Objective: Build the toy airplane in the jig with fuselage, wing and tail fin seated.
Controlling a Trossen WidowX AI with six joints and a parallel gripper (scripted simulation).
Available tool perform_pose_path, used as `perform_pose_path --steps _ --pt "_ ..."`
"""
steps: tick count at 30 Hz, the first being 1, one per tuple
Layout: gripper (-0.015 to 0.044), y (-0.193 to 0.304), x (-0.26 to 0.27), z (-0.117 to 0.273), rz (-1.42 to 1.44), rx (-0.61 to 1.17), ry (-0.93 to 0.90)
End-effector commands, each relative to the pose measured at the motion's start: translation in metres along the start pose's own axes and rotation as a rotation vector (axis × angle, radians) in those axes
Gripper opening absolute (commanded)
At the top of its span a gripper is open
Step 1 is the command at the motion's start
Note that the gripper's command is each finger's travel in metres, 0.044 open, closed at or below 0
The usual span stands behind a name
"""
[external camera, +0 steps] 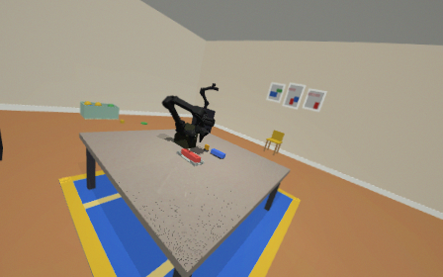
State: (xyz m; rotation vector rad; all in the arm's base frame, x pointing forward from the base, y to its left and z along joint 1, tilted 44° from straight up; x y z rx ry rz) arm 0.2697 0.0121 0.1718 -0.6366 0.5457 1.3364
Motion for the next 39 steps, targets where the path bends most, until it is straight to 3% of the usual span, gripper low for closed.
perform_pose_path --steps 1,8,15,23,27,39 --pt "0.0440 -0.019 0.040 0.004 0.009 -0.003 -0.016" --pt "0.0440 -0.038 0.141 0.005 0.009 -0.002 -0.024" --pt "0.0440 -0.026 0.240 -0.006 0.003 -0.003 -0.013" --pt "0.0440 -0.025 0.242 -0.009 0.003 -0.003 -0.012" --pt "0.0440 -0.026 0.243 -0.048 0.003 -0.004 -0.011" --pt "0.0440 -0.026 0.243 -0.065 0.003 -0.004 -0.010"
Point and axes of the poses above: the point midway between the two fingers, 35 mm back from their tips, its own z axis back along the fingers, its own x axis across the jaws, y = z × x, the point moved 8 cm from there along z, back along the fingers, and after that the axes turned 11 degrees about -z, right-handed, at the moved point
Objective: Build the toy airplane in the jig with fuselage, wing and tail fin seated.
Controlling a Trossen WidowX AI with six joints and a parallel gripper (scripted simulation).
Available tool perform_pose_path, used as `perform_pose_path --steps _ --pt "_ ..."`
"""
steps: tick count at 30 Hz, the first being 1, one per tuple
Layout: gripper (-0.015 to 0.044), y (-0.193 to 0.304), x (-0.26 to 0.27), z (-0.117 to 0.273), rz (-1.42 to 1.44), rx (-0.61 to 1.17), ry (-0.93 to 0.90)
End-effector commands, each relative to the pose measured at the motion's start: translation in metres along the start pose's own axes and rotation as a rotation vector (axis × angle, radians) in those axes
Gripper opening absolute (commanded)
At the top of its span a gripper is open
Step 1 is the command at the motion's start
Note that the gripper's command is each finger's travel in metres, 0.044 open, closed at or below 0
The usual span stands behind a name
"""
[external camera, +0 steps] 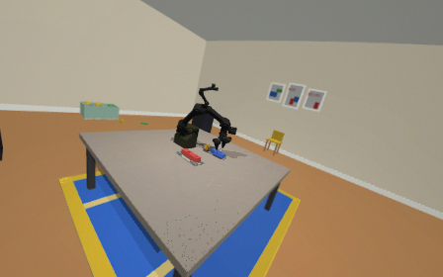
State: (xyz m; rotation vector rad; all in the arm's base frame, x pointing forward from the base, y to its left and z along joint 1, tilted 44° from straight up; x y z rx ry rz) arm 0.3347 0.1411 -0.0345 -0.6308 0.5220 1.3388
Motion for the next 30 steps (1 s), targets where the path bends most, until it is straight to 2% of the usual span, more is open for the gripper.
perform_pose_path --steps 1,30 --pt "0.0440 0.002 -0.001 -0.008 0.009 0.005 0.010" --pt "0.0440 0.002 -0.002 -0.051 0.008 0.004 0.012"
Point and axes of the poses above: the point midway between the two fingers, 35 mm back from their tips, its own z axis back along the fingers, its own x axis across the jaws, y = z × x, the point moved 8 cm from there along z, back along the fingers, and after that the axes turned 11 degrees about -z, right-handed, at the moved point
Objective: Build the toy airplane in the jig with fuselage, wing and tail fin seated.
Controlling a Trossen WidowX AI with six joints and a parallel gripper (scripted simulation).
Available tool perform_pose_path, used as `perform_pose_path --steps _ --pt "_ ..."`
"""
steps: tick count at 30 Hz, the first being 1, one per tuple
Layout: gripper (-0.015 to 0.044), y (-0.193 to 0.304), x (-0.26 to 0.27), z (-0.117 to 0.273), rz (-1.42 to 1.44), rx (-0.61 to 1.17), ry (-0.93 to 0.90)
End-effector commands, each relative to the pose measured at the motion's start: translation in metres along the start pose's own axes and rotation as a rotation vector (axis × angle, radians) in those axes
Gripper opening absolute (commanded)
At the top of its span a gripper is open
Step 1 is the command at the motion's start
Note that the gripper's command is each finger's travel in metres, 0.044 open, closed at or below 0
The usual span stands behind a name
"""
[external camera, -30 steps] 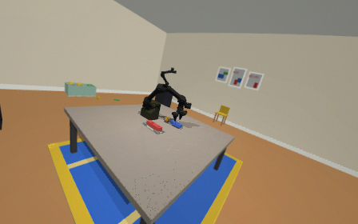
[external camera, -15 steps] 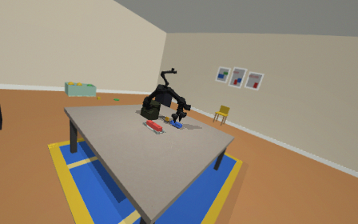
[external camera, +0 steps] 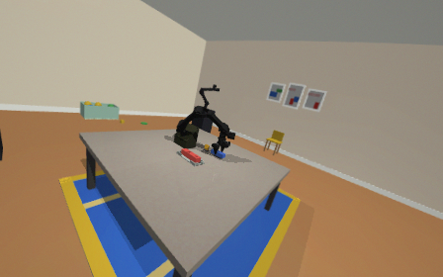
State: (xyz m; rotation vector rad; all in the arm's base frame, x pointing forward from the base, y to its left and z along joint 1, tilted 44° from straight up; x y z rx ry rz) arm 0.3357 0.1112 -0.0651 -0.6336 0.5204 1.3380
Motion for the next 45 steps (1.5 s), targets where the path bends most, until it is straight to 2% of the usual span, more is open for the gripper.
perform_pose_path --steps 1,10,18,24,45 --pt "0.0440 0.003 -0.001 -0.008 0.010 0.007 0.011" --pt "0.0204 0.003 -0.001 -0.008 0.010 0.007 0.011" --pt "0.0150 0.003 -0.001 -0.008 0.010 0.007 0.011" --pt "0.0000 0.002 -0.001 0.001 0.014 0.007 0.009" --pt "0.0000 -0.002 0.003 0.065 0.014 0.006 0.003"
Point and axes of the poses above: the point midway between the two fingers, 35 mm back from their tips, its own z axis back along the fingers, its own x axis across the jaws, y = z × x, the point moved 8 cm from there along z, back along the fingers, and after that the axes turned 11 degrees about -z, right-handed, at the moved point
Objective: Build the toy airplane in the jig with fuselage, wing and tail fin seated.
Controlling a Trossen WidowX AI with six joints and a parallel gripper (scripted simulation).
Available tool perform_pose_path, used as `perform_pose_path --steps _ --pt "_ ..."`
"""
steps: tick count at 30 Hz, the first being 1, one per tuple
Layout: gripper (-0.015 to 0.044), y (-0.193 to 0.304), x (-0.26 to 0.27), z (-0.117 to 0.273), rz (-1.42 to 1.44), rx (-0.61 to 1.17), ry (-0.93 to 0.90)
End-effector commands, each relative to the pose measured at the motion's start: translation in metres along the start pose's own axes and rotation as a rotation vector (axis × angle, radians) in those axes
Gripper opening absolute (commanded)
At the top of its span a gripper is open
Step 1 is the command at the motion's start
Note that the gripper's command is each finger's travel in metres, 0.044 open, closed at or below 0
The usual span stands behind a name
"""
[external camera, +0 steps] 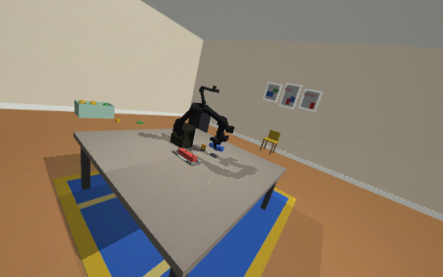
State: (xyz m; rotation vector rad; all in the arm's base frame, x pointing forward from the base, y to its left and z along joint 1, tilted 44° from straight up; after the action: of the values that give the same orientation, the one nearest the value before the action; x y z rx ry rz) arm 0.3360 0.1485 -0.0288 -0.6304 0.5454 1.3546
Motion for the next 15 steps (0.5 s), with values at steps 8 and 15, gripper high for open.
perform_pose_path --steps 8,15 --pt "0.0000 0.000 0.000 0.038 -0.011 -0.002 -0.009" --pt "0.0000 0.002 -0.002 0.060 -0.013 -0.001 -0.007"
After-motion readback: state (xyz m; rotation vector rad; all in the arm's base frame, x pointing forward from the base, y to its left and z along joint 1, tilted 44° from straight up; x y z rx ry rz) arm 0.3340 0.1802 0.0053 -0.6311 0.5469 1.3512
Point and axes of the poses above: the point midway between the two fingers, 35 mm back from their tips, its own z axis back along the fingers, its own x axis across the jaws, y = z × x, the point moved 8 cm from there along z, back along the fingers, and after that the axes turned 11 degrees about -z, right-handed, at the moved point
